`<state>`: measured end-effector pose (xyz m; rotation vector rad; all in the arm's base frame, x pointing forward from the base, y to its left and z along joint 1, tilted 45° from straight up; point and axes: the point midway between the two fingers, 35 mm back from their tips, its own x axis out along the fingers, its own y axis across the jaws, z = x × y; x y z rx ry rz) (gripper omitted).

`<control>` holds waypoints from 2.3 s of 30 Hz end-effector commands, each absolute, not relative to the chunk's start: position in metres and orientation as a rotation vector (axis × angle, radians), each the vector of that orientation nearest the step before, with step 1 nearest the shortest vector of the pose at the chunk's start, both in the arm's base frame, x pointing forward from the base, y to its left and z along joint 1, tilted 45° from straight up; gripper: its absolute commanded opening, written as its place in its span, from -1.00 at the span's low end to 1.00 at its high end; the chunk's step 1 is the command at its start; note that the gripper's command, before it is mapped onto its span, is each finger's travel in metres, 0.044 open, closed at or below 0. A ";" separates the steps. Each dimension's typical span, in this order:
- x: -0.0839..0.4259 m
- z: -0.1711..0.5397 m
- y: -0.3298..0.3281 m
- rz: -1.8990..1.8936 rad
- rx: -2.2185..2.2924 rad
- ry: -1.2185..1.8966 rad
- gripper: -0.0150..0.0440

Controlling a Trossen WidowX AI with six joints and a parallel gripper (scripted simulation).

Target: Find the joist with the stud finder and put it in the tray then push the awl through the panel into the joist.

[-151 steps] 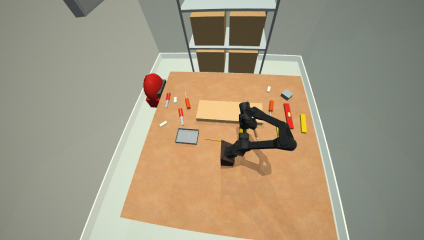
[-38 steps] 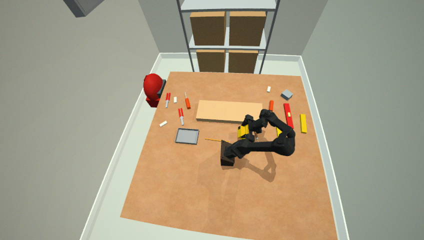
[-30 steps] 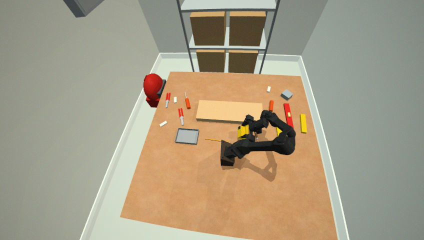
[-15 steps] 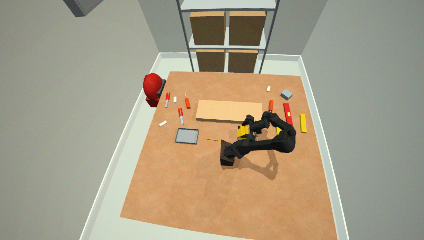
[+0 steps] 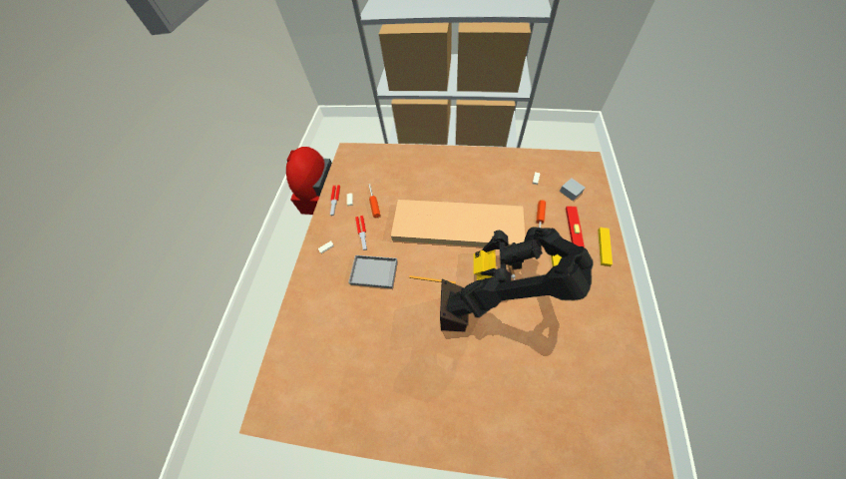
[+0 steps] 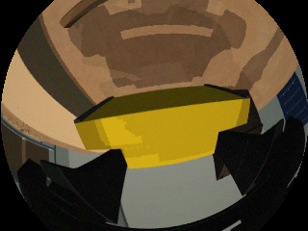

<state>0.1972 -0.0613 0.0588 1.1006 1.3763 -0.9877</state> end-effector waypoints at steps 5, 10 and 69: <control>0.199 0.060 -0.061 -0.956 1.137 1.420 -0.49; 0.197 0.067 -0.048 -0.937 1.170 1.425 -0.49; 0.207 0.042 -0.083 -0.952 1.156 1.414 0.79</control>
